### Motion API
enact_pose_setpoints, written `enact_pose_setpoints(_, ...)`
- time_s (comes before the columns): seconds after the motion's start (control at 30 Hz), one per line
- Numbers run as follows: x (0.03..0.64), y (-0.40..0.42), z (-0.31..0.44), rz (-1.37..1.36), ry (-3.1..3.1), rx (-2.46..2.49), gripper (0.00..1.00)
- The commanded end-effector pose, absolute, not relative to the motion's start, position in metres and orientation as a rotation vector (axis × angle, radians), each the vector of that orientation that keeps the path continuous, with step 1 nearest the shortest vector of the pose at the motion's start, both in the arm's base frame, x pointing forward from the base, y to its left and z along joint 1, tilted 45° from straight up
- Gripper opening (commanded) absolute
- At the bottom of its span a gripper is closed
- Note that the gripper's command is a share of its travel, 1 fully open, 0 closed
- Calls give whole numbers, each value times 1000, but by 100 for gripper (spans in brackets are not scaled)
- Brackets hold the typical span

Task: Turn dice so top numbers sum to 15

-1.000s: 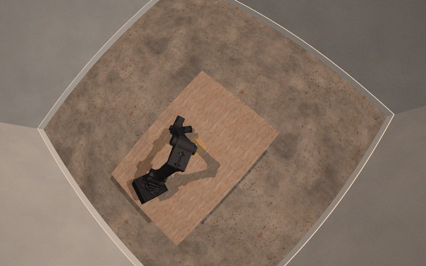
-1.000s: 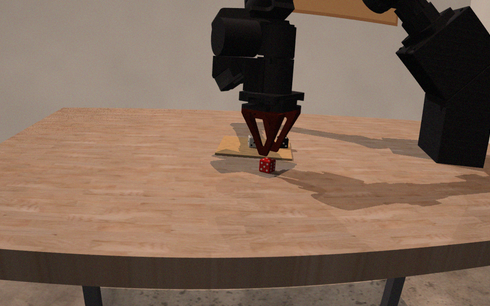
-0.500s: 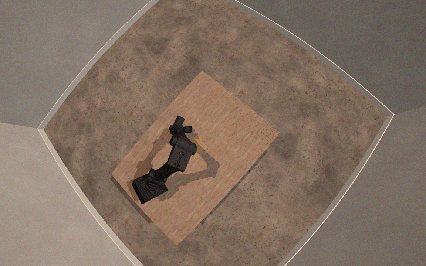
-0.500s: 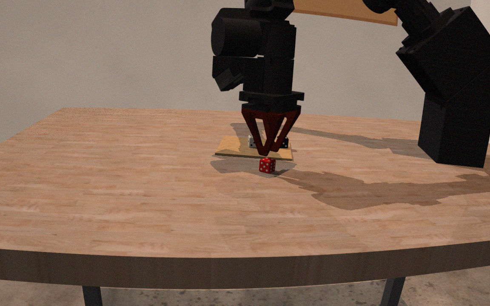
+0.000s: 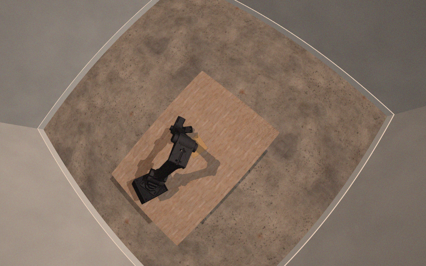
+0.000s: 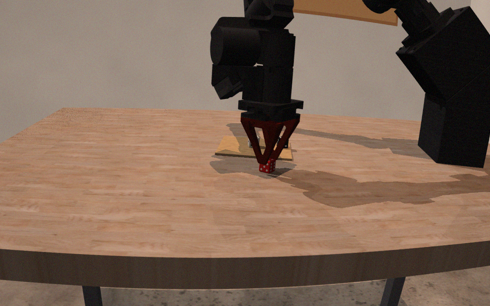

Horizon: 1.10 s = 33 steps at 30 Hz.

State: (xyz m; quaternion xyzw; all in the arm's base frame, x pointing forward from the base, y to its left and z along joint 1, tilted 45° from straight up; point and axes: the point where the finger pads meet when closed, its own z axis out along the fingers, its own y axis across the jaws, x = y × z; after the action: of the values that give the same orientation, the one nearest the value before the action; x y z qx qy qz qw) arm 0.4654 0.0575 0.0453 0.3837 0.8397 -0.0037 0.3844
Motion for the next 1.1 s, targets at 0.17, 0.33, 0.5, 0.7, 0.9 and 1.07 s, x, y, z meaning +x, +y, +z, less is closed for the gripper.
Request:
enact_pose_setpoints(0.17, 480, 55, 38, -8, 2134, 967, 34)
enact_pose_setpoints(0.33, 481, 53, 37, -9, 2131, 973, 34)
enact_pose_setpoints(0.5, 480, 53, 36, -11, 2134, 974, 34)
enact_pose_setpoints(0.7, 480, 53, 36, -11, 2134, 974, 34)
enact_pose_setpoints(0.9, 480, 53, 36, -11, 2134, 974, 34)
enact_pose_setpoints(1.07, 480, 53, 36, -11, 2134, 974, 34)
